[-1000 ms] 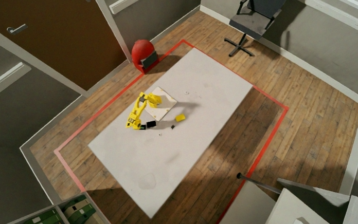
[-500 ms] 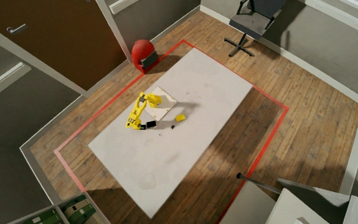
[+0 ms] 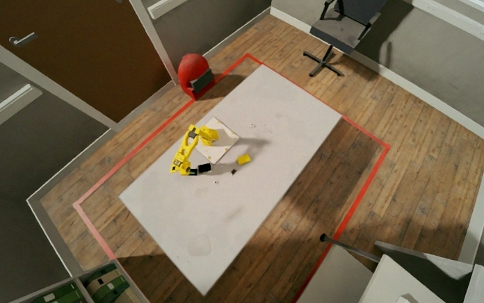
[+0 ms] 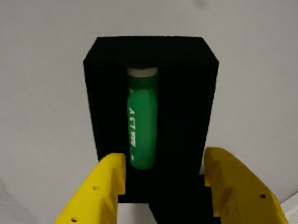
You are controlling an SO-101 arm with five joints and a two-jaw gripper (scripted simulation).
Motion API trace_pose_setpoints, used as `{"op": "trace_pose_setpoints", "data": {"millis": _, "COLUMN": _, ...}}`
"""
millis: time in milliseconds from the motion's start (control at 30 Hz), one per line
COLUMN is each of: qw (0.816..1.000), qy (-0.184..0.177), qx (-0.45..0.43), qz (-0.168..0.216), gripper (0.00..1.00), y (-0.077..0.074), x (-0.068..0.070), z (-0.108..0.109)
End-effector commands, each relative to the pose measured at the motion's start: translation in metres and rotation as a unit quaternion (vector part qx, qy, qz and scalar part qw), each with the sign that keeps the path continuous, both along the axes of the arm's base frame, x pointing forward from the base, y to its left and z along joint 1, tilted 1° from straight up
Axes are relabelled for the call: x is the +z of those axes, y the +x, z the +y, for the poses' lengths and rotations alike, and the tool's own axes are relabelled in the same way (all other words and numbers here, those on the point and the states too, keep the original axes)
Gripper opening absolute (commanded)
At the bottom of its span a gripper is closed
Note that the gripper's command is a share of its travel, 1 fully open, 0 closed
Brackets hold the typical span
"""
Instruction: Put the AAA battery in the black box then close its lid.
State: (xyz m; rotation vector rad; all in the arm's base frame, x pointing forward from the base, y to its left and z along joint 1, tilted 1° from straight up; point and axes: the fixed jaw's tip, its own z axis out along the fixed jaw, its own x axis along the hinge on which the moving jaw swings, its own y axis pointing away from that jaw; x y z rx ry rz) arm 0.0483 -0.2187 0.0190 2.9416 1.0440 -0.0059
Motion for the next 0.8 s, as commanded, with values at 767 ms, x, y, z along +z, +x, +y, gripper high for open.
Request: {"op": "trace_pose_setpoints", "data": {"millis": 767, "qw": 1.0, "qy": 0.012, "qx": 0.0, "qz": 0.002, "gripper": 0.15, "y": -0.002, "x": 0.02, "z": 0.003}}
